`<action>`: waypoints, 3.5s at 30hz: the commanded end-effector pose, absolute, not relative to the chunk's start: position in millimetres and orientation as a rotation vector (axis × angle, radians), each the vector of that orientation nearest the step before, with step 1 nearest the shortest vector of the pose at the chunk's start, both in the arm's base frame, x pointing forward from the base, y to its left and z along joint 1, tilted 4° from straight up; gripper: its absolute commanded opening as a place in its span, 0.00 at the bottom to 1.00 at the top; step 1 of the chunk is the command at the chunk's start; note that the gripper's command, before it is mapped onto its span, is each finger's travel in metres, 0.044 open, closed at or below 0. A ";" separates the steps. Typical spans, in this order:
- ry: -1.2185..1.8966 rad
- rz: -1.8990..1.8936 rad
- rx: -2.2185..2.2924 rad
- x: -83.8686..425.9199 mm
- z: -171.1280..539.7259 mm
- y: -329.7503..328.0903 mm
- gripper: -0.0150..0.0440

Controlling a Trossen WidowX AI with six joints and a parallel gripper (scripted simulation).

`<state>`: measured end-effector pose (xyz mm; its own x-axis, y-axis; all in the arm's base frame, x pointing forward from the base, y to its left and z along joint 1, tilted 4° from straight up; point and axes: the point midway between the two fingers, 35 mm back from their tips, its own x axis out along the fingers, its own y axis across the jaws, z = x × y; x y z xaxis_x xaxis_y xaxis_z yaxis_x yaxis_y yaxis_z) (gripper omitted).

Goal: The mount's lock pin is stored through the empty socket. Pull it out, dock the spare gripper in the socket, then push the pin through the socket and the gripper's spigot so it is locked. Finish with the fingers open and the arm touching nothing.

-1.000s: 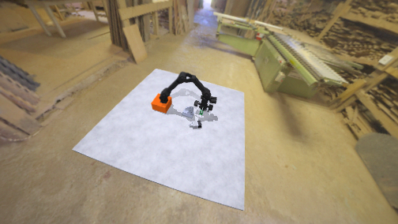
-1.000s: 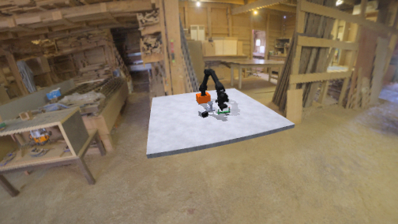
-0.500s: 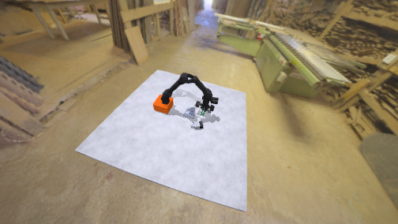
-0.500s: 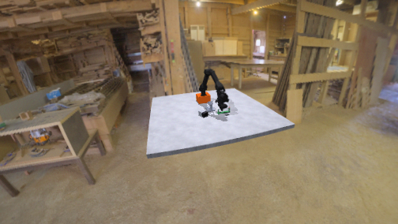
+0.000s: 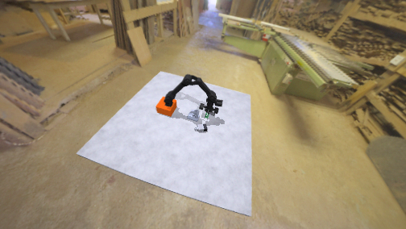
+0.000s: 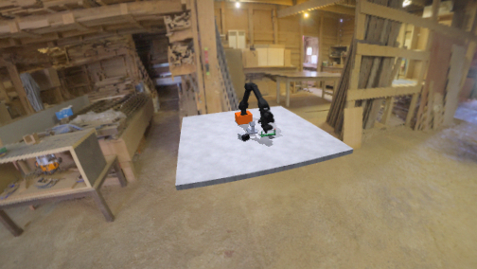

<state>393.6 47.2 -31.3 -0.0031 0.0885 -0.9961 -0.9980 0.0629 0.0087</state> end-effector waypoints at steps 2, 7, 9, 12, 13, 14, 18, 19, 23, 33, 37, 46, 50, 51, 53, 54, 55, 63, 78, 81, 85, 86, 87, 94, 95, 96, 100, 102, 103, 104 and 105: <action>1.182 1.216 -1.096 391.9 -35.3 46.4 0.25; 1.178 1.208 -1.095 393.6 -31.4 47.2 0.25; 1.178 1.208 -1.095 393.6 -31.4 47.2 0.25; 1.178 1.208 -1.095 393.6 -31.4 47.2 0.30; 1.178 1.208 -1.095 393.6 -31.4 47.2 0.34; 1.178 1.208 -1.095 393.6 -31.4 47.2 0.39; 1.178 1.208 -1.095 393.6 -31.4 47.2 0.57; 1.178 1.208 -1.095 393.6 -31.4 47.2 0.61; 1.178 1.208 -1.095 393.6 -31.4 47.2 0.79; 1.197 1.225 -1.086 387.2 -11.0 48.2 1.00; 1.206 1.233 -1.082 384.1 -4.3 48.4 1.00; 1.228 1.253 -1.071 376.8 10.6 48.9 1.00; 1.238 1.262 -1.067 373.8 17.2 49.1 1.00; 1.239 1.264 -1.066 373.2 18.4 49.1 1.00; 1.244 1.268 -1.064 371.8 21.7 49.2 1.00; 1.247 1.271 -1.062 370.9 23.7 49.3 1.00; 1.249 1.272 -1.062 370.3 24.9 49.3 1.00; 1.268 1.290 -1.052 364.8 38.0 49.8 1.00; 1.304 1.322 -1.035 355.5 52.2 50.0 1.00; 1.304 1.322 -1.035 356.2 62.6 50.7 1.00; 1.304 1.322 -1.035 356.0 91.3 52.5 1.00; 1.304 1.322 -1.035 355.5 99.7 52.9 1.00; 1.304 1.322 -1.035 354.8 106.6 53.3 1.00; 1.366 1.173 -0.951 362.5 101.4 26.2 1.00; 1.404 1.064 -0.887 367.0 99.7 6.9 1.00; 1.437 0.954 -0.821 370.5 98.1 -12.9 1.00; 1.517 0.568 -0.581 374.3 93.6 -84.1 1.00; 1.536 0.372 -0.454 372.5 91.9 -119.8 1.00; 1.539 0.302 -0.409 371.7 91.3 -132.1 1.00; 1.541 0.260 -0.381 370.9 91.1 -139.5 1.00; 1.541 0.246 -0.372 370.7 91.0 -142.0 1.00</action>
<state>374.2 -121.1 92.3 0.0080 -0.0473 -0.9988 -0.5157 0.8556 -0.0446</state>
